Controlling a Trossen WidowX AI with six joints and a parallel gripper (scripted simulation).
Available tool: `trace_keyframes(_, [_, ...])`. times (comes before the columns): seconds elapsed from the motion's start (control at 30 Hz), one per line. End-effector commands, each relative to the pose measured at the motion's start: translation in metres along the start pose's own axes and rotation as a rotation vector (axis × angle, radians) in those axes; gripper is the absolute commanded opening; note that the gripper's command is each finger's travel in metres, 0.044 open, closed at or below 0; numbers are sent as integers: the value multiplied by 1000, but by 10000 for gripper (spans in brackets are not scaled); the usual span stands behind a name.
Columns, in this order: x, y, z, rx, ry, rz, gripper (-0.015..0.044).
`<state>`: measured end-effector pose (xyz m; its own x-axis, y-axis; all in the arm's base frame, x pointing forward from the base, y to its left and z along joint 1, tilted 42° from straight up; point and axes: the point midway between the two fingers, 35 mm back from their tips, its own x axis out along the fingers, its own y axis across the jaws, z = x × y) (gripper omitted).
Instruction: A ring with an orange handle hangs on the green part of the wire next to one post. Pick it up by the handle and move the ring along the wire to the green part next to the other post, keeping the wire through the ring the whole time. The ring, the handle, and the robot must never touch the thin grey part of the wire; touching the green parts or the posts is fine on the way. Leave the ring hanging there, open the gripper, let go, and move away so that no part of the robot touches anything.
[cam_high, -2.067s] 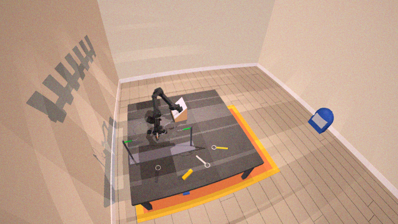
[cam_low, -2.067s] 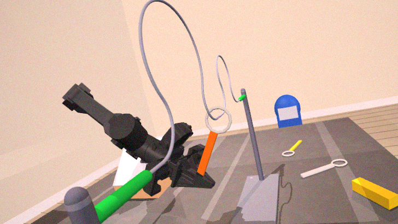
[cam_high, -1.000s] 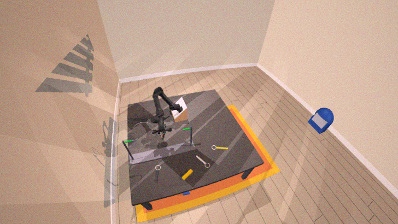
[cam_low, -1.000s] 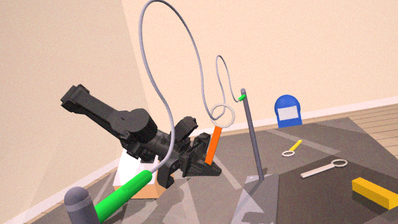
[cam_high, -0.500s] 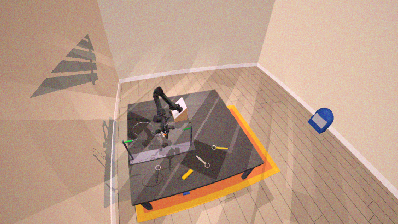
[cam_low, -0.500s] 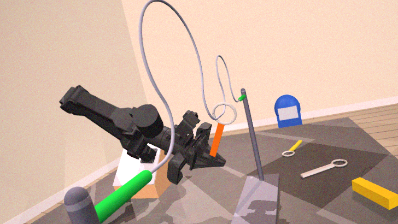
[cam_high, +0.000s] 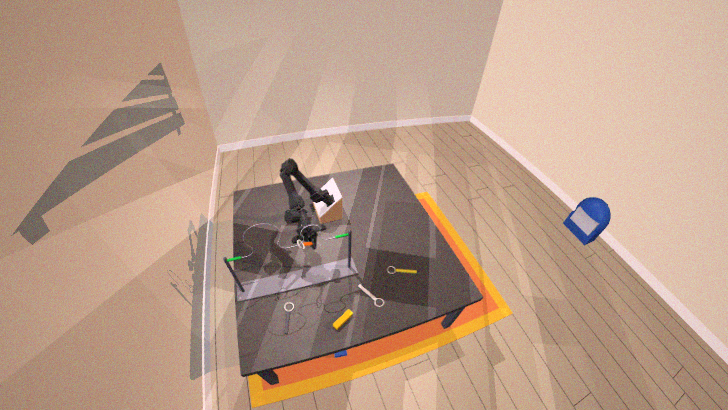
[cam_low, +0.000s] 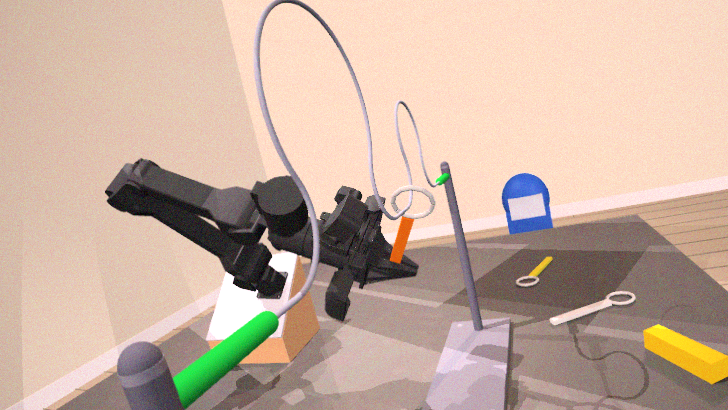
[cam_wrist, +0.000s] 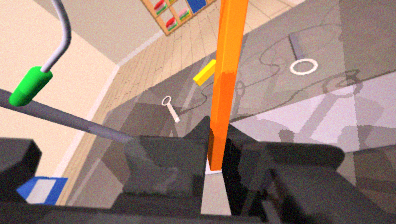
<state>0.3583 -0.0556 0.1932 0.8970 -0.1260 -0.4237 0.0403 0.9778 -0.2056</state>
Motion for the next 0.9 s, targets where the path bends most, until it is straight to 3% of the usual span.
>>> trace_keyframes(0.0, [-4,14,4,75,-1,50,-150])
trace_keyframes(0.87, [-29,90,31,580,64,335,-150])
